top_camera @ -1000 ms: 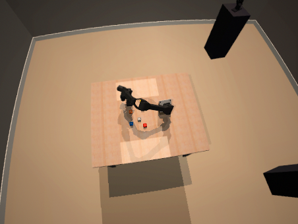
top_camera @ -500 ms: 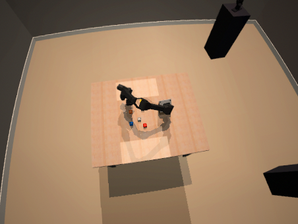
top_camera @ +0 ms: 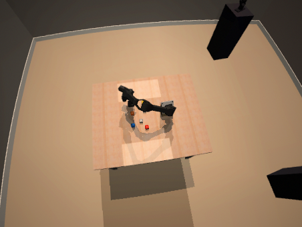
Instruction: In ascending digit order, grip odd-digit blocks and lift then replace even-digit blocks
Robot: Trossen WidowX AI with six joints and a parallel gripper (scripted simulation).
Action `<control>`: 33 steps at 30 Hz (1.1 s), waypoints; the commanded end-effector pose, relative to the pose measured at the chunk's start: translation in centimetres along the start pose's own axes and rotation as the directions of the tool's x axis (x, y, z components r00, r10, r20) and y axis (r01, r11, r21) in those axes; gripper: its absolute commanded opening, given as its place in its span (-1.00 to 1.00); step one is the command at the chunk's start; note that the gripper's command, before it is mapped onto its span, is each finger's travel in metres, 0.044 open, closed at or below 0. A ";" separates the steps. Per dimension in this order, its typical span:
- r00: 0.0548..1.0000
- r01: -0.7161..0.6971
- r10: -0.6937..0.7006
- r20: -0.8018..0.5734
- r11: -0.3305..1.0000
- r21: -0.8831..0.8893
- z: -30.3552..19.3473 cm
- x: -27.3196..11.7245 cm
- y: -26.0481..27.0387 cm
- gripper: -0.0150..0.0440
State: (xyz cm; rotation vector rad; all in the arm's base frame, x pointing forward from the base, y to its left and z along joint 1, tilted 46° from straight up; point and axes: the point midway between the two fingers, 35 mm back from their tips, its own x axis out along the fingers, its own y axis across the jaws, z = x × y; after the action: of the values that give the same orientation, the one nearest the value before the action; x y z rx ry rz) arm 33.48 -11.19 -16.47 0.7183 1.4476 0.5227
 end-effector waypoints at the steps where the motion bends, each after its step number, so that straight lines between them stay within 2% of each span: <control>1: 1.000 0.001 -0.001 -0.003 1.000 -0.004 0.0 0.6 0.0 -0.08; 16: 1.000 0.000 0.000 -0.003 1.000 -0.004 -0.1 1.4 0.0 -0.08; 27: 1.000 0.000 0.000 -0.003 1.000 -0.004 -0.1 1.4 0.0 0.86; 30: 1.000 0.001 -0.001 -0.003 1.000 -0.004 0.0 1.1 0.0 0.86; 33: 1.000 0.002 -0.002 -0.003 1.000 -0.004 0.0 -1.9 0.0 0.86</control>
State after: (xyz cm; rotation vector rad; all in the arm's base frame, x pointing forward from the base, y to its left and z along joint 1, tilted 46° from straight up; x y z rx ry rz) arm 33.19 -10.69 -16.60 0.7242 1.4653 0.5342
